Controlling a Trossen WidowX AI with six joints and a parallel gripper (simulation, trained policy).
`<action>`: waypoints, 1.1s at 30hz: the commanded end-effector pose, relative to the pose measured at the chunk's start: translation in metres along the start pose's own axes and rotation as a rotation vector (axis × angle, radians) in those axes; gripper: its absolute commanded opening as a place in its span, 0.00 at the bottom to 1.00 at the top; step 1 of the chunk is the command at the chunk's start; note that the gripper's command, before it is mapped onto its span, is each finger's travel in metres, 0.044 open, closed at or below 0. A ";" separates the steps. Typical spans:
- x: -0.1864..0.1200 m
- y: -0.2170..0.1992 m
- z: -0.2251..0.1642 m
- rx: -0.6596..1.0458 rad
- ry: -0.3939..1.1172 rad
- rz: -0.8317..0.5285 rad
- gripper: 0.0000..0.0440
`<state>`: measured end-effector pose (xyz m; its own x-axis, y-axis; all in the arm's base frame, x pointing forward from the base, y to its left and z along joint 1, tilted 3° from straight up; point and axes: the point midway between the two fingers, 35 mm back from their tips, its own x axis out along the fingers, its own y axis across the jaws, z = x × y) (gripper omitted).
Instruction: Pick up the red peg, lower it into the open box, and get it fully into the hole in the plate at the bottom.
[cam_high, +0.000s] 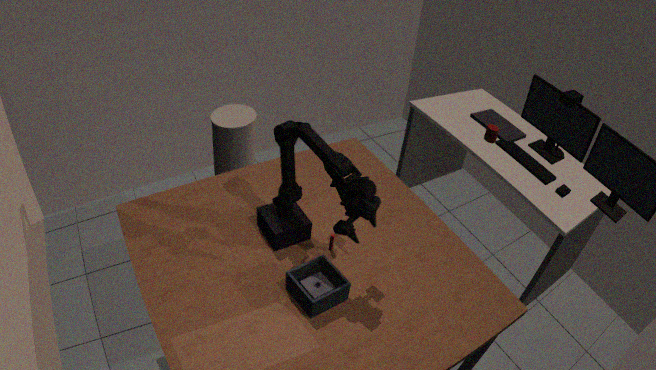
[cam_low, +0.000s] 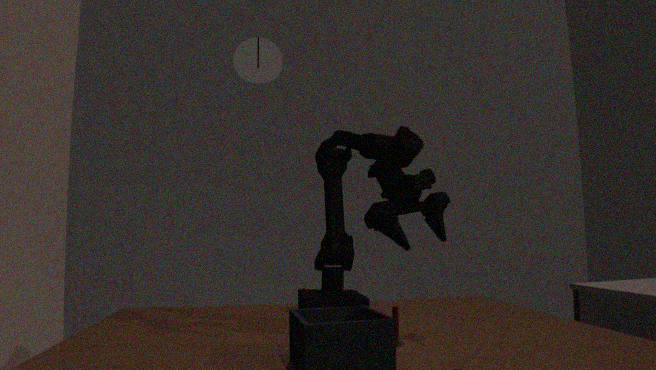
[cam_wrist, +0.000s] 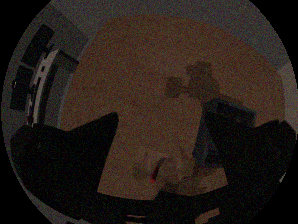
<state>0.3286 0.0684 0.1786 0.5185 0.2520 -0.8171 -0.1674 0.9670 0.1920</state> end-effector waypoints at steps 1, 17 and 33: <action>0.003 0.005 -0.018 0.105 0.068 -0.028 1.00; 0.008 0.023 -0.099 0.522 0.327 -0.256 1.00; 0.027 0.022 -0.168 0.816 0.423 -0.561 1.00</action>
<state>0.2024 0.0908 0.0802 0.0080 -0.0913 -0.9958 0.6603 0.7484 -0.0633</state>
